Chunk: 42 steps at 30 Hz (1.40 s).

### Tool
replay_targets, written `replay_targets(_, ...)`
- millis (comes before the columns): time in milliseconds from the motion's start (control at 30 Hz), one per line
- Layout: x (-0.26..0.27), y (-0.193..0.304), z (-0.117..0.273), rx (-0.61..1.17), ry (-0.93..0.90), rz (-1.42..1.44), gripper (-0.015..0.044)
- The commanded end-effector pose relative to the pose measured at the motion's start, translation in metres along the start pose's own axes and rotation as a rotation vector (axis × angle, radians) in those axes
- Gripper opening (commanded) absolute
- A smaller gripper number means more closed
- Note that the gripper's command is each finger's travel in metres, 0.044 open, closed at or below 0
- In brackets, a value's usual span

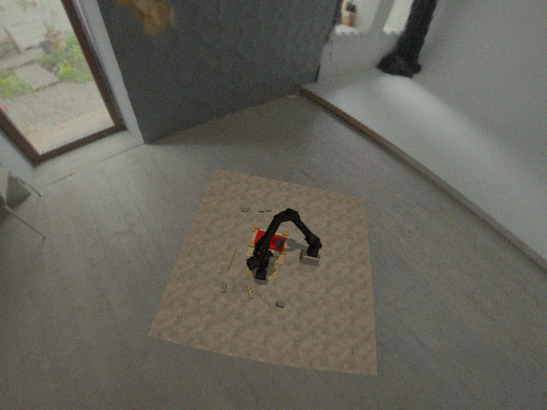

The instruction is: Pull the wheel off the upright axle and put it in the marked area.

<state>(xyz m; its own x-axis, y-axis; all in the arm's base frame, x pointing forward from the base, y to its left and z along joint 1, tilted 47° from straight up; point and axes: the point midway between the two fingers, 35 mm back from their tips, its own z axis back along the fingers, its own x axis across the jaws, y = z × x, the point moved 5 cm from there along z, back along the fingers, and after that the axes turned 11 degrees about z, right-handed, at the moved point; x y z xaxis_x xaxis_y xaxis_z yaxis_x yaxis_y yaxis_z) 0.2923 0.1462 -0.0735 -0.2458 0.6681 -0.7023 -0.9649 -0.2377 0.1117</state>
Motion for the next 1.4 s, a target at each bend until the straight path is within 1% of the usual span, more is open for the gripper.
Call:
replay_targets(0,0.0,0.0,0.003,0.0,0.0,0.0,0.0289)
replay_targets(33,0.0,-0.001,0.008,0.0,0.0,0.001,0.03)
replay_targets(233,0.001,-0.001,0.059,0.004,0.003,0.008,0.03)
replay_targets(367,0.001,0.0,0.06,0.004,0.003,0.008,0.03)
replay_targets(400,0.004,0.002,0.055,-0.004,0.007,0.019,0.0326)
replay_targets(433,0.003,0.007,0.059,-0.003,0.006,0.019,0.0352)
replay_targets(533,-0.004,0.042,0.084,0.001,0.001,0.017,0.0431)
replay_targets(567,-0.007,0.055,0.091,0.003,0.0,0.017,0.044)
replay_targets(633,-0.013,0.079,0.103,0.007,0.001,0.015,0.044)
replay_targets(700,-0.016,0.087,0.106,0.009,0.002,0.014,0.044)
replay_targets(1367,-0.016,0.087,0.106,0.009,0.002,0.014,0.044)
